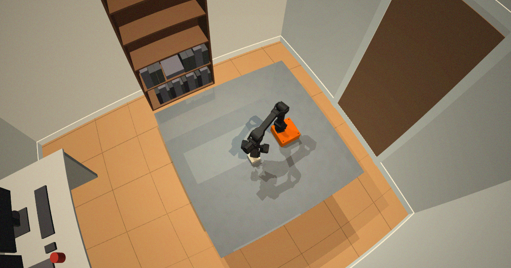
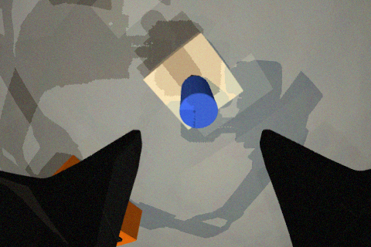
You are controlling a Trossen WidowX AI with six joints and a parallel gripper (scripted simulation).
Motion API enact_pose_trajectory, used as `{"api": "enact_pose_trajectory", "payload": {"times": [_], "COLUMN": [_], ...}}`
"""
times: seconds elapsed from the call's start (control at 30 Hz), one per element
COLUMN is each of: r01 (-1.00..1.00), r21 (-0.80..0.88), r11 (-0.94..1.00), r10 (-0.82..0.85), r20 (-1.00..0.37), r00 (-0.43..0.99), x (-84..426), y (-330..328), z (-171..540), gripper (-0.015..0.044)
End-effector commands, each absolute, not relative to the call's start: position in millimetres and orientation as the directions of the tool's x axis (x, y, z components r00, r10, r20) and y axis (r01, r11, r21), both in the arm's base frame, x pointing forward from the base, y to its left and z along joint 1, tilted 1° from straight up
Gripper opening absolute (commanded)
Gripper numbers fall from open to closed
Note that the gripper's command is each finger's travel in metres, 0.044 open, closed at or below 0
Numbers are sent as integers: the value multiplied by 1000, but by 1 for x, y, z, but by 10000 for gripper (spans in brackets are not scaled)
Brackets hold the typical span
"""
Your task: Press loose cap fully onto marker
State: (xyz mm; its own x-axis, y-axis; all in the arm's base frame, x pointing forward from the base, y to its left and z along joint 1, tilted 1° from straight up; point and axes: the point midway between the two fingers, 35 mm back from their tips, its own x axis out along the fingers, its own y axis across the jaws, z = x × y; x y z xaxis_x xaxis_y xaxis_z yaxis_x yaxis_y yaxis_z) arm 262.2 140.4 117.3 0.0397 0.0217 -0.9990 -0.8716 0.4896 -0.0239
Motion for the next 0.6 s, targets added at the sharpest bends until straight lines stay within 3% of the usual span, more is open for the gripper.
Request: {"api": "enact_pose_trajectory", "payload": {"times": [0.0,0.17,0.3,0.57], "r01": [-628,-224,-166,-166], "r21": [-7,14,17,17], "r11": [778,974,986,986], "r10": [23,24,24,24], "r20": [-999,-999,-999,-999], "r00": [41,41,41,41], "x": [262,262,262,262], "y": [140,140,140,140], "z": [116,112,112,112], "gripper": [230,99,0,0]}}
